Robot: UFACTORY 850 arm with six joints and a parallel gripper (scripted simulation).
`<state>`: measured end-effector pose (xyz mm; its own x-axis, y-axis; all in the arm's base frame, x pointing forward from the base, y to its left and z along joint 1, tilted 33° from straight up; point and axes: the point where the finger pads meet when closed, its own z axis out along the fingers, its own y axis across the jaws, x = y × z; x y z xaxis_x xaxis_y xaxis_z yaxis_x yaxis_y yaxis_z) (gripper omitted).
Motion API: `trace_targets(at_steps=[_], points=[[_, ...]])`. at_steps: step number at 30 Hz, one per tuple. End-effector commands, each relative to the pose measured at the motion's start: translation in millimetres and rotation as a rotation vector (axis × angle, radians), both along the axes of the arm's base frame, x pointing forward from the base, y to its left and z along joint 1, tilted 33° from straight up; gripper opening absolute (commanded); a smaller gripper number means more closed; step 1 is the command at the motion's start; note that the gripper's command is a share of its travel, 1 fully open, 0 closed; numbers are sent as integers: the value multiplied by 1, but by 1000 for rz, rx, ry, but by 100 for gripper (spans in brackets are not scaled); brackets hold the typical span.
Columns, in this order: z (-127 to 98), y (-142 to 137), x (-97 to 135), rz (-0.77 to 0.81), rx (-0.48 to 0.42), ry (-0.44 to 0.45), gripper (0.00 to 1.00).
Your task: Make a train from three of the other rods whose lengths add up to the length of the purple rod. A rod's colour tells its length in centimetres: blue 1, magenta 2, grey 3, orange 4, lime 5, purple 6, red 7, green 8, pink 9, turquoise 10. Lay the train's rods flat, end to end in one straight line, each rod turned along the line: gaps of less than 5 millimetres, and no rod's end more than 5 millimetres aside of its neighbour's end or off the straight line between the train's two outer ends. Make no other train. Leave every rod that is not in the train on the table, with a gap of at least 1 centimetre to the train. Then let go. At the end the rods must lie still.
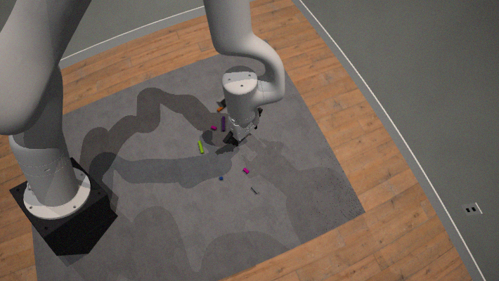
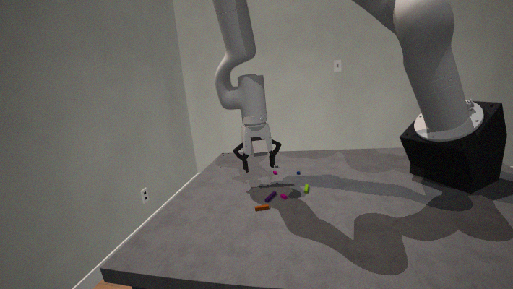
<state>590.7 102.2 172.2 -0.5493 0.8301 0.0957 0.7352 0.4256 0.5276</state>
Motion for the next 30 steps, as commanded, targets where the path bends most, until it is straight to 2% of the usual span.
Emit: trace_targets(at_steps=[1,5,7,9,22,24,30], points=[[-1,-12,6,131,-58,-87,100],[-3,-23,10,248,-116,-136,100],[-3,-23,10,248,-116,-136,100],[-5,-33,14,352,-166,-178,100],[-11,-69,24,720,-345,-326,100],[-11,-69,24,720,-345,-326,100],[-15,-88,28,913,-436,-402,100]])
